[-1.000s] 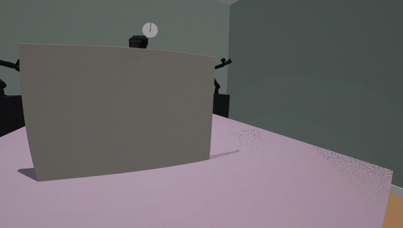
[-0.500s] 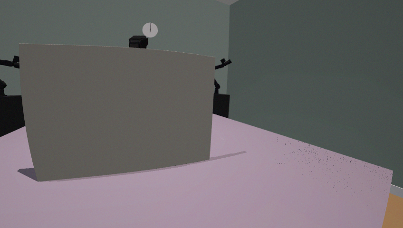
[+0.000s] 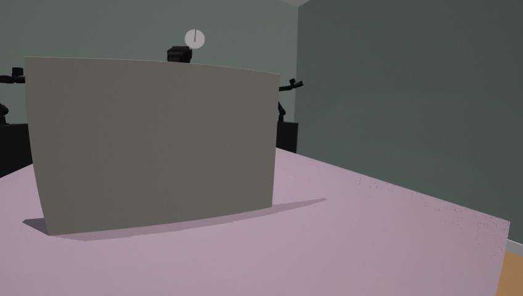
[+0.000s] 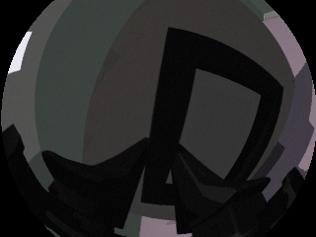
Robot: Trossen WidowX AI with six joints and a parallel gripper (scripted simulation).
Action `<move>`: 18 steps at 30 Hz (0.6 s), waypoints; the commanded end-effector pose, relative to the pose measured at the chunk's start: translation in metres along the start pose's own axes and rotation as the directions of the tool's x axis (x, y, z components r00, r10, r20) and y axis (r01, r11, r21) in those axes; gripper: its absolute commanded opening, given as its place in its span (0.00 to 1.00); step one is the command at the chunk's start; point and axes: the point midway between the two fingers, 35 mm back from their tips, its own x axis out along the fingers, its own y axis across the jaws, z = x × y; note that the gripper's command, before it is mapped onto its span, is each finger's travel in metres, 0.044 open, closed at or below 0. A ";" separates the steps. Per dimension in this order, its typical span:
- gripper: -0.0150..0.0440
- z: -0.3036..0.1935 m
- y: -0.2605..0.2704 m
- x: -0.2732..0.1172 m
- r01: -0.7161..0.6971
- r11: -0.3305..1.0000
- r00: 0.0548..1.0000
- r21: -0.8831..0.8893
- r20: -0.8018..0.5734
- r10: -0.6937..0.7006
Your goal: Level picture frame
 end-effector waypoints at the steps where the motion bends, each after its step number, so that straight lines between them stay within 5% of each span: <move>1: 0.25 0.000 0.000 0.000 -0.006 1.000 1.000 0.002 0.000 0.006; 18: 0.25 0.000 -0.002 0.000 -0.006 1.000 1.000 0.002 0.000 0.006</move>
